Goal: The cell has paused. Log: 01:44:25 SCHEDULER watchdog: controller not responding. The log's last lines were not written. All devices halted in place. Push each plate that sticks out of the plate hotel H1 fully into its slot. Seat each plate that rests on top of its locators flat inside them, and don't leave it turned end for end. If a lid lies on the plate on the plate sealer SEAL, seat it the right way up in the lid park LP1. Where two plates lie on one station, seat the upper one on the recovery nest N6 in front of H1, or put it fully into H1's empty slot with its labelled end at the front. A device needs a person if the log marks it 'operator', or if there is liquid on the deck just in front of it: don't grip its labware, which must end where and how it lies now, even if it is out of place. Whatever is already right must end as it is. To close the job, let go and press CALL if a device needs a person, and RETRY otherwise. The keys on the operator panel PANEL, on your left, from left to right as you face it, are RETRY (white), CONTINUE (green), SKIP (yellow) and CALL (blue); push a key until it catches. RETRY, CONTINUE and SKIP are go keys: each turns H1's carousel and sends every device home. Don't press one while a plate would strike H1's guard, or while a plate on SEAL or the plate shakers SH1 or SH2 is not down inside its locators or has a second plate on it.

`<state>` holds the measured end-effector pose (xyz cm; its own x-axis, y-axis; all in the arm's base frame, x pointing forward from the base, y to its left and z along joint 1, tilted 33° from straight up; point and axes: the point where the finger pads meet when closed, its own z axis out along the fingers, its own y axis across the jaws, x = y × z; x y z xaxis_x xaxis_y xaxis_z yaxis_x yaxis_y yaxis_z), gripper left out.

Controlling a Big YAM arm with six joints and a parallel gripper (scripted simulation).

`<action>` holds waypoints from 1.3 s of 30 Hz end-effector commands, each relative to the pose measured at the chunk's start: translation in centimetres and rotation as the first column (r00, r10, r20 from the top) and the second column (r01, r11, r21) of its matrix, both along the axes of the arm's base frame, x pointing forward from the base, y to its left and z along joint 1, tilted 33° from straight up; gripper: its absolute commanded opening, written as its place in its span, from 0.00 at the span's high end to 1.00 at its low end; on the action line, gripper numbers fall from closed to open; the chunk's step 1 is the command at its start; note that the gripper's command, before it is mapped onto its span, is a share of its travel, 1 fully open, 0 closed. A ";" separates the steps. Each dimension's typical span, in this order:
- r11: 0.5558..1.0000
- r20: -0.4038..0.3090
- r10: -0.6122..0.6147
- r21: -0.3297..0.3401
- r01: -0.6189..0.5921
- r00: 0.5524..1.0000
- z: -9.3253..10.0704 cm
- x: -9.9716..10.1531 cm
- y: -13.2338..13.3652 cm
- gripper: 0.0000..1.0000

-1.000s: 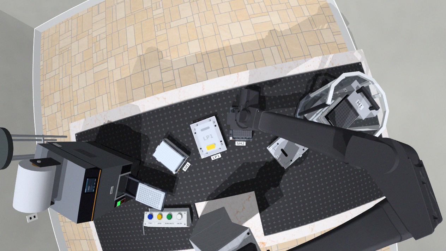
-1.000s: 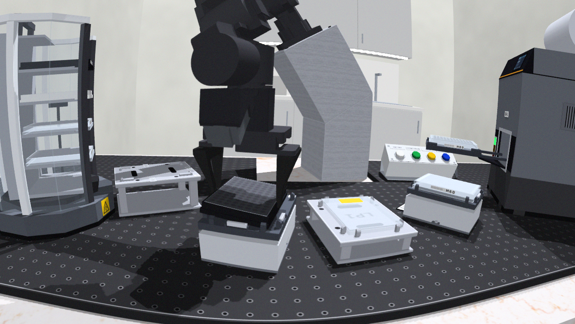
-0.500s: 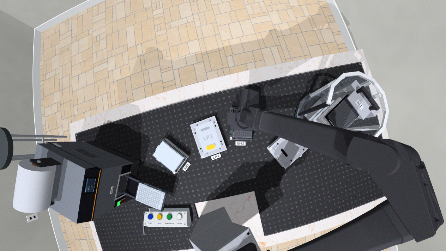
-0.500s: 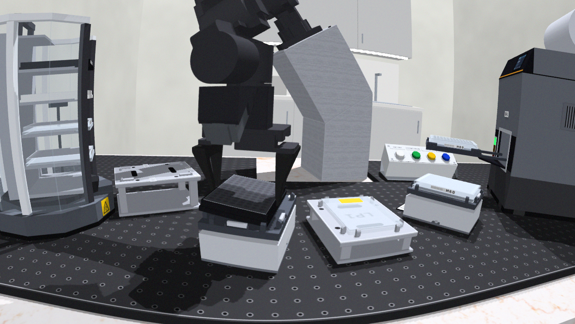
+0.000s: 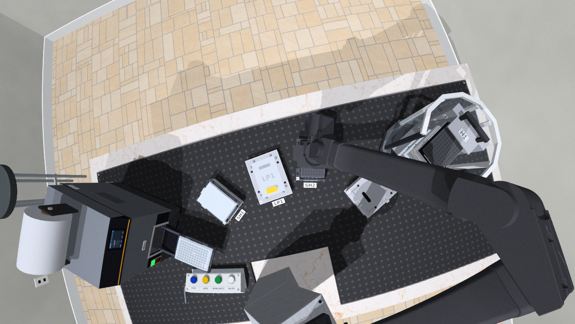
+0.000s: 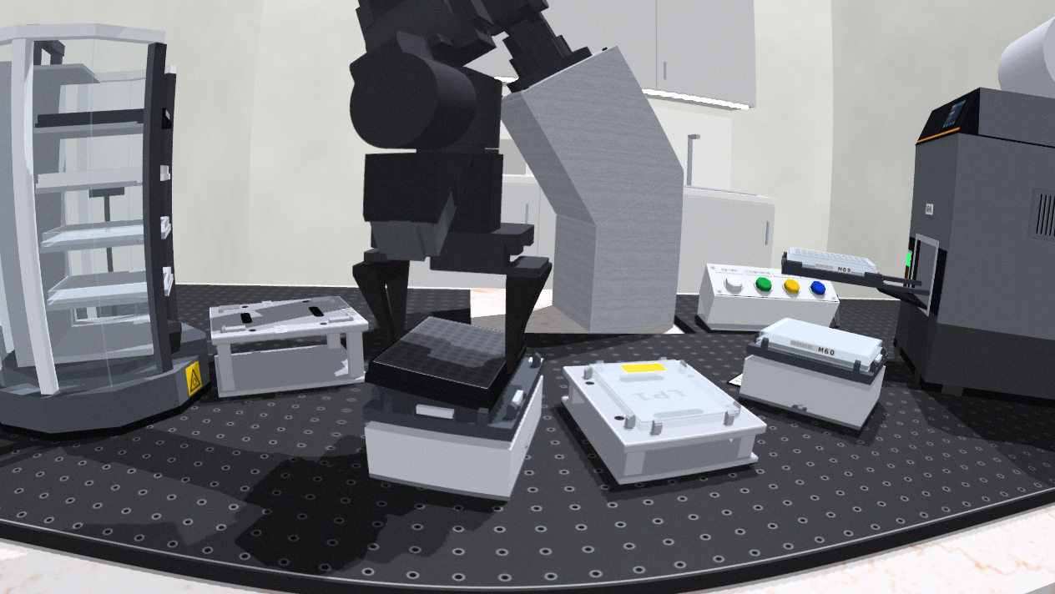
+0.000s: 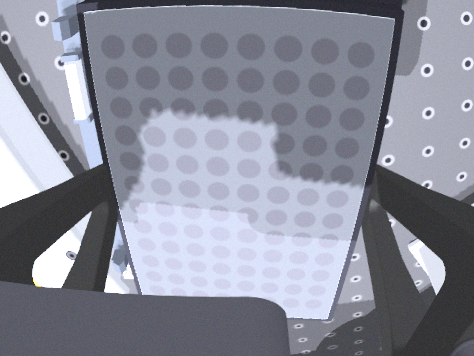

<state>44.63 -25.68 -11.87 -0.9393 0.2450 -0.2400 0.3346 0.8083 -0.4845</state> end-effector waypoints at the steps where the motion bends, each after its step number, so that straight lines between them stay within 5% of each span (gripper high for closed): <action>1: 1.000 0.016 0.016 -0.006 -0.016 1.000 1.1 0.9 1.2 0.16; 39: 1.000 0.021 0.016 -0.008 -0.016 1.000 2.0 1.0 1.7 0.16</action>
<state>44.66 -25.08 -11.14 -0.9394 0.2450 -0.2399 0.3345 0.8084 -0.4843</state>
